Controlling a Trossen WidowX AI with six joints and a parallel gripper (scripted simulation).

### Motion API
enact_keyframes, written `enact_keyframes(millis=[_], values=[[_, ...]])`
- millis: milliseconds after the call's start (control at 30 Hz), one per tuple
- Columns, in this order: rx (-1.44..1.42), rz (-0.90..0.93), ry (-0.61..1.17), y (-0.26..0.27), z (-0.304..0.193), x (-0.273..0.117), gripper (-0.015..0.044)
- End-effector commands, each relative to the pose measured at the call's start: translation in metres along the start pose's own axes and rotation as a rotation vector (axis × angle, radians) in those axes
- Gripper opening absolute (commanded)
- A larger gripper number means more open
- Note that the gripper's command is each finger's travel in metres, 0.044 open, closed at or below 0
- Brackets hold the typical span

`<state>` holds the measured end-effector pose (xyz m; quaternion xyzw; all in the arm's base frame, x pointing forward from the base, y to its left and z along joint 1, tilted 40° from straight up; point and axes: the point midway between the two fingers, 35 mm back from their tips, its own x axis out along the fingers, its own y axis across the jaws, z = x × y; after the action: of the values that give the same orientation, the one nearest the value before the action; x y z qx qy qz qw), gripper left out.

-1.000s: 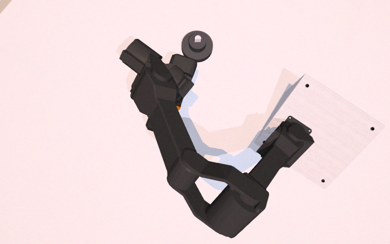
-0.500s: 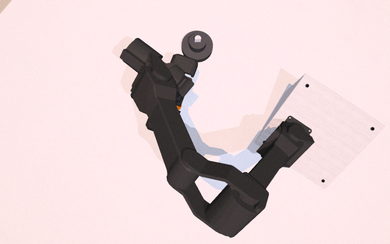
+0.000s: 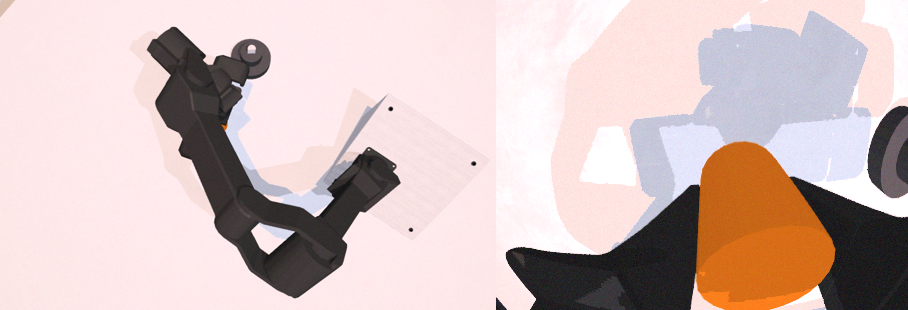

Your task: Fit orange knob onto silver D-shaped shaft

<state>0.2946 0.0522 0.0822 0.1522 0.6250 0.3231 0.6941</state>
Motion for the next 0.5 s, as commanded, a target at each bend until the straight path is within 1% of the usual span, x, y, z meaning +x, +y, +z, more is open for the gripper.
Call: enact_keyframes(millis=[0,467], values=[[-0.005,-0.008,-0.001,-0.002,0.002,-0.014,0.0],[-0.005,-0.007,0.0,-0.003,0.004,-0.058,0.0]])
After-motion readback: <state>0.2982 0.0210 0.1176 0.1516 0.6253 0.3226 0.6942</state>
